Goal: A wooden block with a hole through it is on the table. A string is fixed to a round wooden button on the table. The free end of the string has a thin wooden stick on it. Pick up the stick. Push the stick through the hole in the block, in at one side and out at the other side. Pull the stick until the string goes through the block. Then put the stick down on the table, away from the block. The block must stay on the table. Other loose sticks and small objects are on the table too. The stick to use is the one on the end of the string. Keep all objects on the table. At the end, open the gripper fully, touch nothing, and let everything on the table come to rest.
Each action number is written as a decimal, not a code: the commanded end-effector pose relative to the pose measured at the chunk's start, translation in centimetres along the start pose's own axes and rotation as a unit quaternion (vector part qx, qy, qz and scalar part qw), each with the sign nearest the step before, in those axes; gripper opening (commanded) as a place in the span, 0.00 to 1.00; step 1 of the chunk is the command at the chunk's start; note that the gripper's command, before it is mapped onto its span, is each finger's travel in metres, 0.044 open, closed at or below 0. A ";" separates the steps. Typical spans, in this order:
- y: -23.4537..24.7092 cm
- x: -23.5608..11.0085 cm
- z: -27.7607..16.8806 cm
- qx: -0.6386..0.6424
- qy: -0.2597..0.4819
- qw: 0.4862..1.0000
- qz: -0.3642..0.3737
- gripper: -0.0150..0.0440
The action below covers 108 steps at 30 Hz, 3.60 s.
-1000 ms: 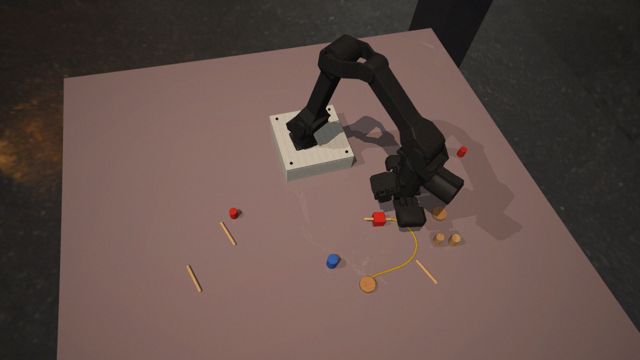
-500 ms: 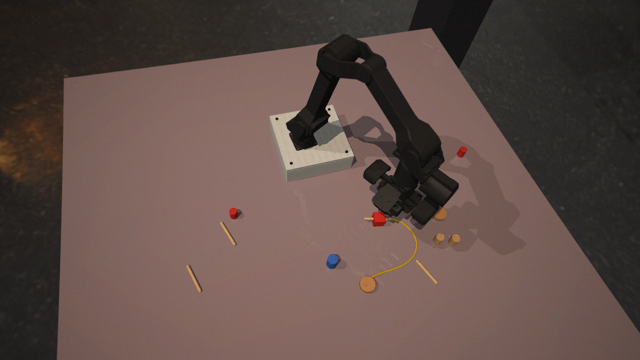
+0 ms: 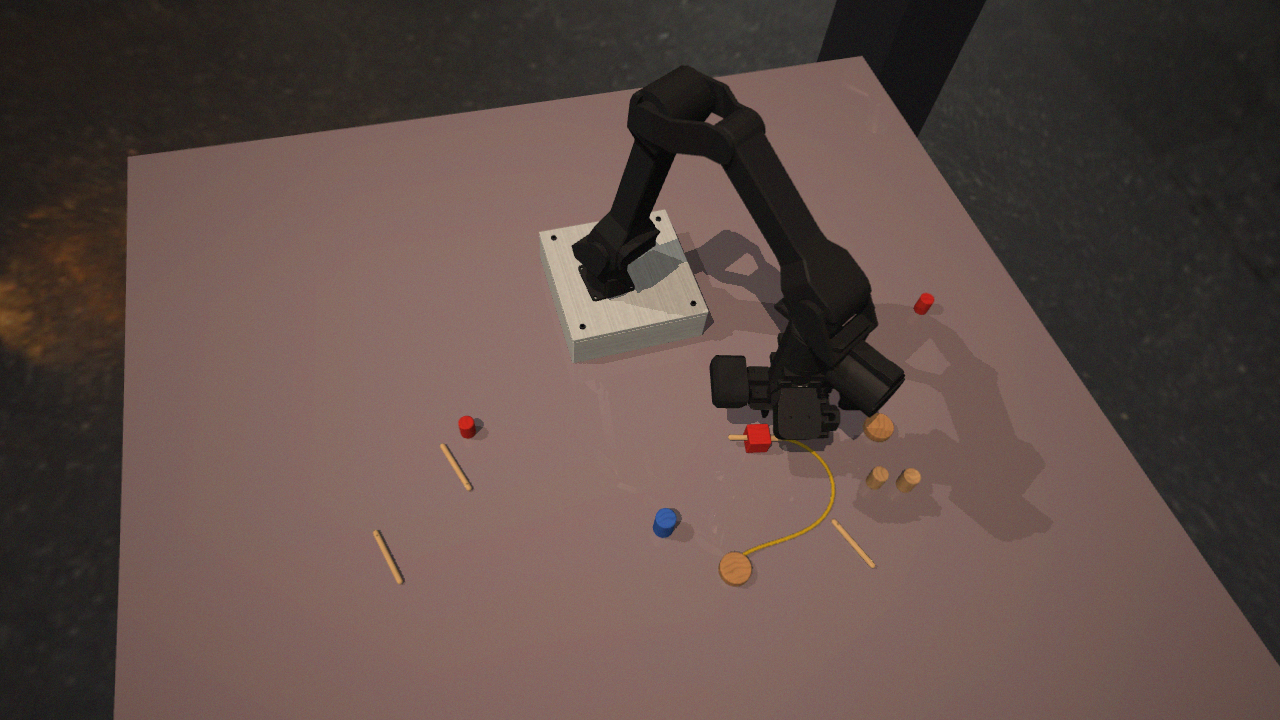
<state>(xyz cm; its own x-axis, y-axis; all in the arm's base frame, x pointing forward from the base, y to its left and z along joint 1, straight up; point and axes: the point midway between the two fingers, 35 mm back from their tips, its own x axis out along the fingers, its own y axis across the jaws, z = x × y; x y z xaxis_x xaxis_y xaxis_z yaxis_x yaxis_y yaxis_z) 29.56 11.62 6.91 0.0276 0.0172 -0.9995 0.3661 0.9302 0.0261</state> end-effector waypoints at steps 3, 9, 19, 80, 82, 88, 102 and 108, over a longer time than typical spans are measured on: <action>-2.3 -0.2 -0.1 -0.436 0.000 0.900 -0.004 0.46; -2.8 -0.2 -0.1 -0.572 0.001 0.820 -0.004 0.46; -3.4 -0.2 -0.1 -0.730 0.004 0.683 -0.004 0.46; -3.4 6.8 0.0 -0.730 0.004 0.683 -0.004 0.46; -3.5 7.1 -0.1 -0.730 0.004 0.683 -0.004 0.46; -3.5 7.8 -0.1 -0.730 0.004 0.683 -0.004 0.46; -3.4 7.7 -0.1 -0.730 0.003 0.684 -0.002 0.25; -3.5 7.7 -0.1 -0.730 -0.001 0.684 0.002 0.25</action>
<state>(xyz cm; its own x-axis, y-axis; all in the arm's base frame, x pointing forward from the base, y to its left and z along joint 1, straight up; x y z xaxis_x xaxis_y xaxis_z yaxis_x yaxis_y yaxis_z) 28.37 8.60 -0.89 0.0244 0.0107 -0.9996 -0.9521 0.3052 -0.0200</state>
